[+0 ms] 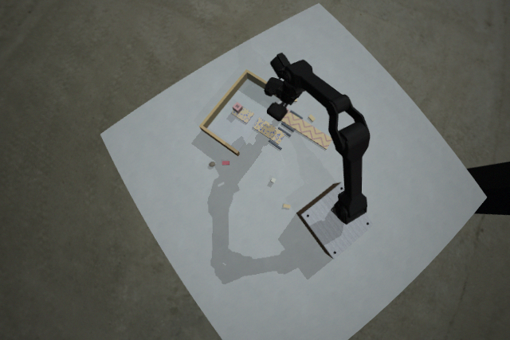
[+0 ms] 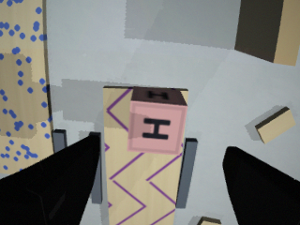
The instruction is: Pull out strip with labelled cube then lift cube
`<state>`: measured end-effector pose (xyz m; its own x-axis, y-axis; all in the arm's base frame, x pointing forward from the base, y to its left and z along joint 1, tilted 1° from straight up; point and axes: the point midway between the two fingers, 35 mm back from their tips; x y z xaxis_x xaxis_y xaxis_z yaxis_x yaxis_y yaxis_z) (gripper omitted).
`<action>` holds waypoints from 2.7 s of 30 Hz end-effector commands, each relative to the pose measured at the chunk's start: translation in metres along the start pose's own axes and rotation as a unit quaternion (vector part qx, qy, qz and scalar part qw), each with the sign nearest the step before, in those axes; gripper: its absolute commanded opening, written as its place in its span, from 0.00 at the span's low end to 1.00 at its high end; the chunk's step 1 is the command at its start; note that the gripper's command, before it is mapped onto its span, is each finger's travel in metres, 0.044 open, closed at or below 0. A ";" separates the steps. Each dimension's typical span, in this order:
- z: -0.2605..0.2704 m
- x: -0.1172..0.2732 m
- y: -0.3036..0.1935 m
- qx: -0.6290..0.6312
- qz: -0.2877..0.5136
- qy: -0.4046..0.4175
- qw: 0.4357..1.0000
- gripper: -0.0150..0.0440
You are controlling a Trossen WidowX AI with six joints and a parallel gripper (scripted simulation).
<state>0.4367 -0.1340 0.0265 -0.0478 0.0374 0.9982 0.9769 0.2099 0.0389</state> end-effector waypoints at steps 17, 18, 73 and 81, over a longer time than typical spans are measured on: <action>0.001 -0.038 -0.002 -0.002 0.006 0.002 1.000 0.68; 0.001 -0.039 -0.002 -0.002 0.006 0.002 1.000 0.68; 0.037 -0.006 -0.063 -0.002 0.008 0.003 1.000 0.25; 0.050 -0.005 -0.087 -0.001 0.009 0.004 1.000 0.25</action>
<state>0.3521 -0.1064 0.0174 -0.0321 0.0321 0.9990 0.9774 0.2101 0.0246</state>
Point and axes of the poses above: the point midway between the two fingers, 35 mm back from their tips, its own x axis back along the fingers, its own z axis across the jaws, y = z × x, and after that the axes turned 2 degrees about x, right-handed
